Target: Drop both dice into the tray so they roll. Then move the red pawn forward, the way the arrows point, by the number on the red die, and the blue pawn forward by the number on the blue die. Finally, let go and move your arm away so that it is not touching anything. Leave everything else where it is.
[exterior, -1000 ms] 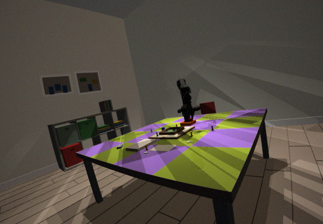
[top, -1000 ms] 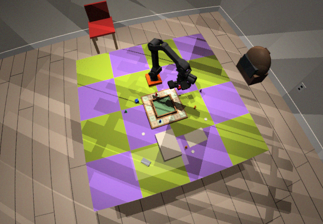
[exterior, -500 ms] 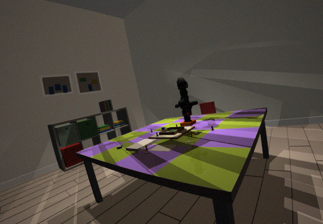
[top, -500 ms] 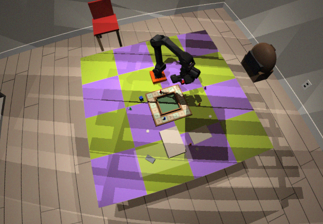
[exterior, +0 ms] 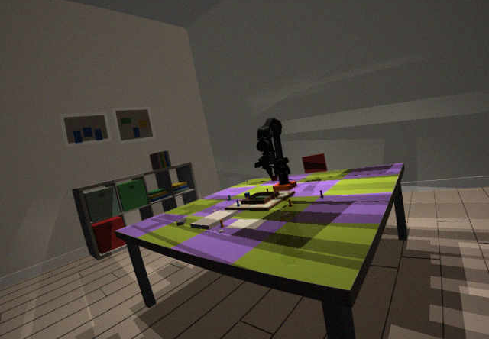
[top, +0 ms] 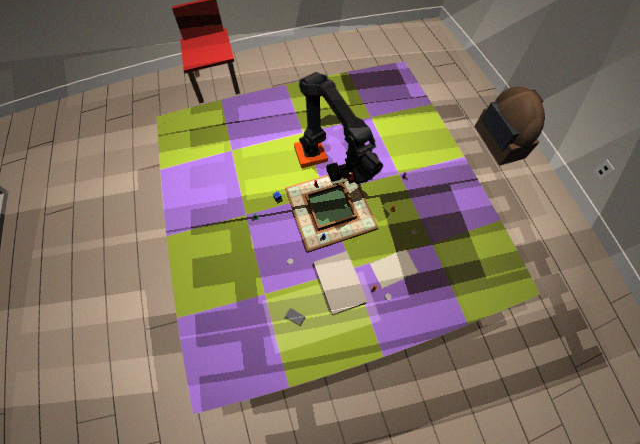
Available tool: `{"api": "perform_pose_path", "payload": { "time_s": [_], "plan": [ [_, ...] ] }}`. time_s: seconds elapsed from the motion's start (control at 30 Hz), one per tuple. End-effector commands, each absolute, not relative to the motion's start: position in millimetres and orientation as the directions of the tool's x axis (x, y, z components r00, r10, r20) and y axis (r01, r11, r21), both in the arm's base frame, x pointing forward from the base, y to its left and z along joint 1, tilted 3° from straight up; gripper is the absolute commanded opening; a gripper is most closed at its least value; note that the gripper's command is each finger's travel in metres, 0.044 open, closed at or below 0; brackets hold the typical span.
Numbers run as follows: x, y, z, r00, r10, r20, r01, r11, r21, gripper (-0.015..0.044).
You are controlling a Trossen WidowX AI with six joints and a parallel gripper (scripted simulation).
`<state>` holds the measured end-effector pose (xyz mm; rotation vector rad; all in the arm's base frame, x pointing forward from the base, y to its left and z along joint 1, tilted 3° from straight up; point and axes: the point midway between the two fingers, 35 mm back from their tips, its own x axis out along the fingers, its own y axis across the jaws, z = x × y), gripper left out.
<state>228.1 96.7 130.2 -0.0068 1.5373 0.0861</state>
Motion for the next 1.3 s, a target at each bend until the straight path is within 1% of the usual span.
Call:
{"api": "perform_pose_path", "payload": {
  "time_s": [0.0,0.6,0.73,0.8,1.0,1.27],
  "plan": [
    [239,83,125,0.030,0.051,-0.998,-0.060,0.997,0.049,0.0000],
    [272,9,103,0.033,0.046,-0.998,-0.042,0.998,0.045,0.0000],
    [272,6,102,0.039,0.046,-0.998,-0.041,0.998,0.045,0.0000],
    [273,7,101,0.083,0.046,-0.995,-0.041,0.998,0.043,0.0000],
    [275,8,99,0.283,0.049,-0.958,-0.039,0.998,0.039,0.0000],
    [278,7,96,0.530,0.056,-0.846,-0.037,0.998,0.042,0.0000]
  ]
}}
